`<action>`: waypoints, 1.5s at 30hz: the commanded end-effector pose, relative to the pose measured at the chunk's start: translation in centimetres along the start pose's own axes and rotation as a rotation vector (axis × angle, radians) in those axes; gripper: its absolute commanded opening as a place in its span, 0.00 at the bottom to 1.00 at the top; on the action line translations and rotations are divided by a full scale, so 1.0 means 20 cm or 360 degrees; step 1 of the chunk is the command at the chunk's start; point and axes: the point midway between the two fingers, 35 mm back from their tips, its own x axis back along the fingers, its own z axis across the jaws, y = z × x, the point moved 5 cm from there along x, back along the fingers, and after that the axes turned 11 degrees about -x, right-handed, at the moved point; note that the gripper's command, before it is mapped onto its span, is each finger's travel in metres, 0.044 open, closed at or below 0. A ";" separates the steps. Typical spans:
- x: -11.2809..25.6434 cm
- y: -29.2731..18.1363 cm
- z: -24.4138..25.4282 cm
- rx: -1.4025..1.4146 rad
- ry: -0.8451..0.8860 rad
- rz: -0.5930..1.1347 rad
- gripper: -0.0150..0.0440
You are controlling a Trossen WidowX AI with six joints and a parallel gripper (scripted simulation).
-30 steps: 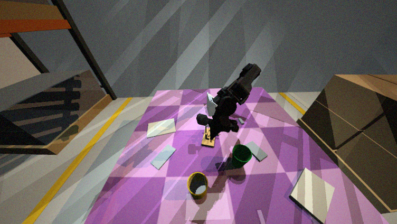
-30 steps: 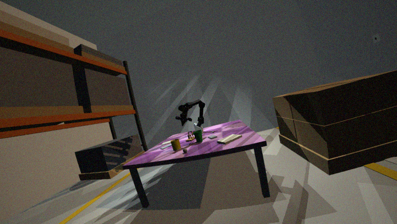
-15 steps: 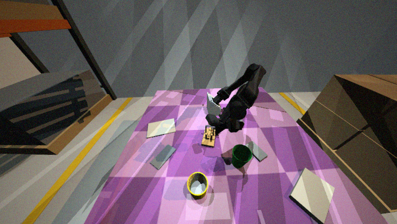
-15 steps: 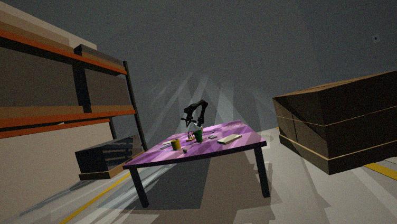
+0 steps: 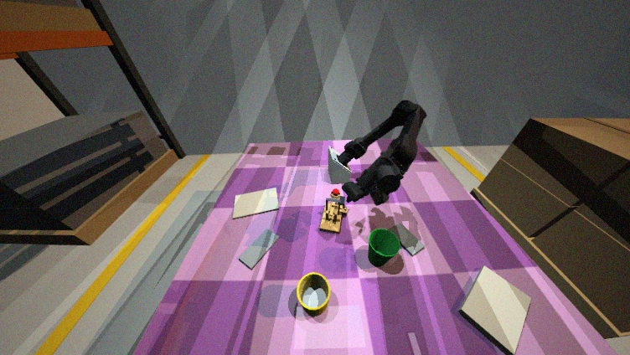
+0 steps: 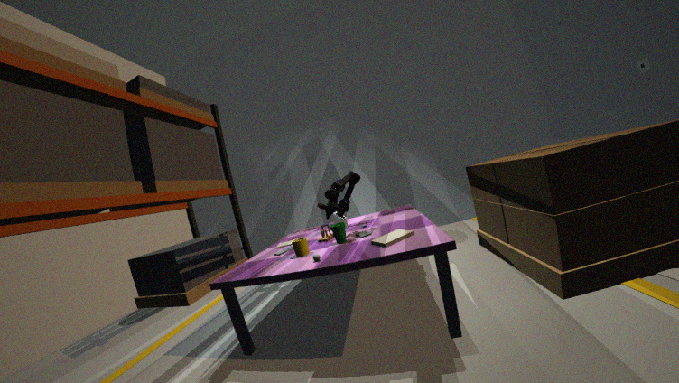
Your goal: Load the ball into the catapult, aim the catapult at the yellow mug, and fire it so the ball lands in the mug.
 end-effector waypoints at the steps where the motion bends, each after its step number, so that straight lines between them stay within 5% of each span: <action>1: 0.00 -0.05 0.09 0.0183 -0.0014 0.0081 0.25; 19: -0.04 -0.33 0.43 0.1039 0.0020 0.0464 0.25; 45: -0.18 -0.28 0.50 0.1048 0.0020 0.0463 0.25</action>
